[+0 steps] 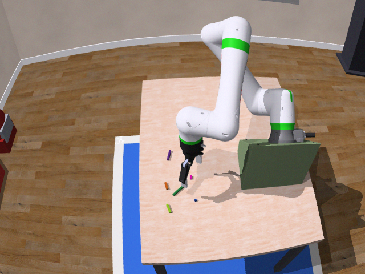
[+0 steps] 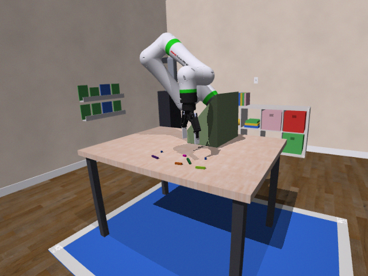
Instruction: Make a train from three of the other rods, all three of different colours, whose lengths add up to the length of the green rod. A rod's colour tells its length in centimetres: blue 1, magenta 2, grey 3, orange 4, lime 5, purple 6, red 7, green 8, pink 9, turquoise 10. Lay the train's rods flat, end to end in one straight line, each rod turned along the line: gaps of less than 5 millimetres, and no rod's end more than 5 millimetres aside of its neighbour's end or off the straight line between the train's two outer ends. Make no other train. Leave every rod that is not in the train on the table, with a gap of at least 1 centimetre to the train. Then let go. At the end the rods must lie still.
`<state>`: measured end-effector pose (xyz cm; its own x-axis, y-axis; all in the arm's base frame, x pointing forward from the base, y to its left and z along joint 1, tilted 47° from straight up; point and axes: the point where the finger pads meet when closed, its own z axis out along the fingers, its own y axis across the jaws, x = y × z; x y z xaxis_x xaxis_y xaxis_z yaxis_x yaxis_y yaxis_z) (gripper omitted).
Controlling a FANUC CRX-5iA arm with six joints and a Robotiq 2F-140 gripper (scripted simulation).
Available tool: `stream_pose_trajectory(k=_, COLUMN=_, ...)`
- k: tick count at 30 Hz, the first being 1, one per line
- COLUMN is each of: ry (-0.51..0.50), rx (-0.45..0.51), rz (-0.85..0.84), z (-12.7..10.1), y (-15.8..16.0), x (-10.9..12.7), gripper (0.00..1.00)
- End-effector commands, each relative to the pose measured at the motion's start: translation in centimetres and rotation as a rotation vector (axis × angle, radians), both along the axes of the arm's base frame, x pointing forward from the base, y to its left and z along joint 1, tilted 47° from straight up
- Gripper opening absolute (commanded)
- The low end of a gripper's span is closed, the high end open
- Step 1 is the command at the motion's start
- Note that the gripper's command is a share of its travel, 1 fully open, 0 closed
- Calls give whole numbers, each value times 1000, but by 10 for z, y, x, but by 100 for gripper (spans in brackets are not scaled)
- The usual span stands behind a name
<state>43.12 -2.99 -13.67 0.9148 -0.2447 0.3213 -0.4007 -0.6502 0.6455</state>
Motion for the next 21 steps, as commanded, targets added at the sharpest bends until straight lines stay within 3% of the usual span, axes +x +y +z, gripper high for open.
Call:
stream_pose_trajectory(k=1, ry=-108, rx=4, rz=-85, z=3, y=-4, x=1, gripper=100)
stream_pose_trajectory(k=17, ry=-465, rx=31, rz=-427, z=14, y=-19, x=3, gripper=100)
stream_pose_trajectory(k=19, ry=-465, rx=31, rz=-427, z=14, y=-19, x=3, gripper=100)
stream_pose_trajectory(k=21, ry=-546, rx=37, rz=-504, z=16, y=-22, x=4, gripper=100)
